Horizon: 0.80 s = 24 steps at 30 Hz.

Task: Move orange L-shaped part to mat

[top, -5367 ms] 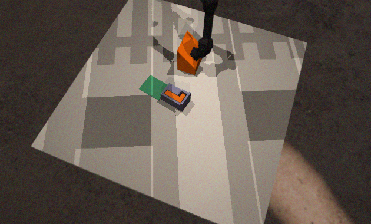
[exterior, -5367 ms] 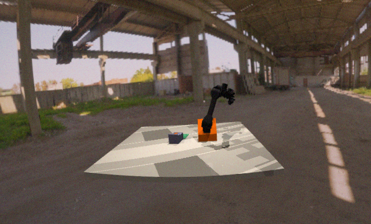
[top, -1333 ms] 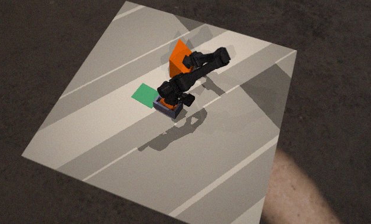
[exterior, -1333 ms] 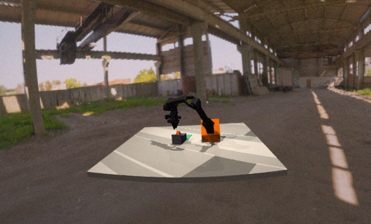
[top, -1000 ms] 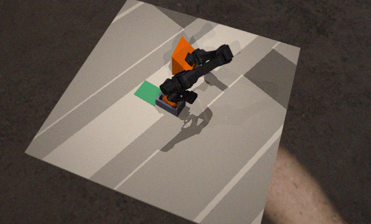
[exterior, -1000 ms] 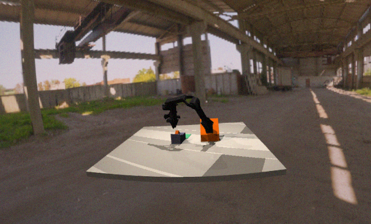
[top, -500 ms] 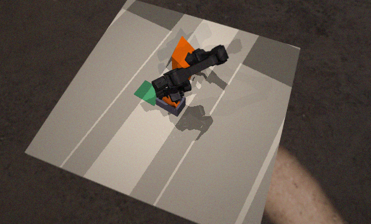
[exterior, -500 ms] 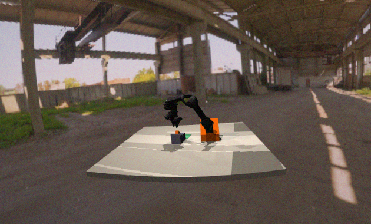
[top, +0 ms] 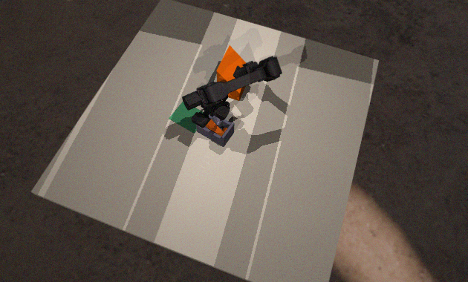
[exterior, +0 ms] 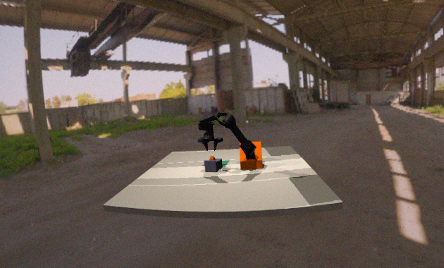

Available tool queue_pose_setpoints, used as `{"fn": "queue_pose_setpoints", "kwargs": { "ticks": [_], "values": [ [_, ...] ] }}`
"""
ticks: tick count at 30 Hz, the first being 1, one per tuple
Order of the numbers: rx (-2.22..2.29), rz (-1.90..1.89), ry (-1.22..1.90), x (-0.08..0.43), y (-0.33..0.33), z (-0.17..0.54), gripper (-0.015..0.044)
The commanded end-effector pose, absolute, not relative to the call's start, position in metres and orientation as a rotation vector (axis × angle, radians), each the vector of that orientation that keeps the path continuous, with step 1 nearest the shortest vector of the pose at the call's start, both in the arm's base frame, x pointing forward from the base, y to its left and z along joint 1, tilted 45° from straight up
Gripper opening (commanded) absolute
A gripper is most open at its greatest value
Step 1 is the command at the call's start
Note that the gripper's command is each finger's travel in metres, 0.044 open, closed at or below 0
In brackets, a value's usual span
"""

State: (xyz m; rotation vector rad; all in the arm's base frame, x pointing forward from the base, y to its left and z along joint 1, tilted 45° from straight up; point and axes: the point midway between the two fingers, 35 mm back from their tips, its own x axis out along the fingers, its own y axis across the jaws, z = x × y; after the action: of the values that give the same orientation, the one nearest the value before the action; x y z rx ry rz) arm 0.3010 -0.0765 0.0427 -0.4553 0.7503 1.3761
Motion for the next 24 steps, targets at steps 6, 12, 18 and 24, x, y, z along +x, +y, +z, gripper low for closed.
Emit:
{"fn": "queue_pose_setpoints", "kwargs": {
  "ticks": [6, 12, 18, 24],
  "values": [
    [-0.472, 1.386, 0.741, 0.301, -0.057, 0.022, 0.0280],
    [-0.472, 1.386, 0.742, 0.301, -0.053, 0.018, 0.0280],
    [-0.472, 1.386, 0.742, 0.302, -0.046, 0.011, 0.0280],
    [-0.472, 1.386, 0.741, 0.302, -0.040, 0.004, 0.0280]
  ]
}}
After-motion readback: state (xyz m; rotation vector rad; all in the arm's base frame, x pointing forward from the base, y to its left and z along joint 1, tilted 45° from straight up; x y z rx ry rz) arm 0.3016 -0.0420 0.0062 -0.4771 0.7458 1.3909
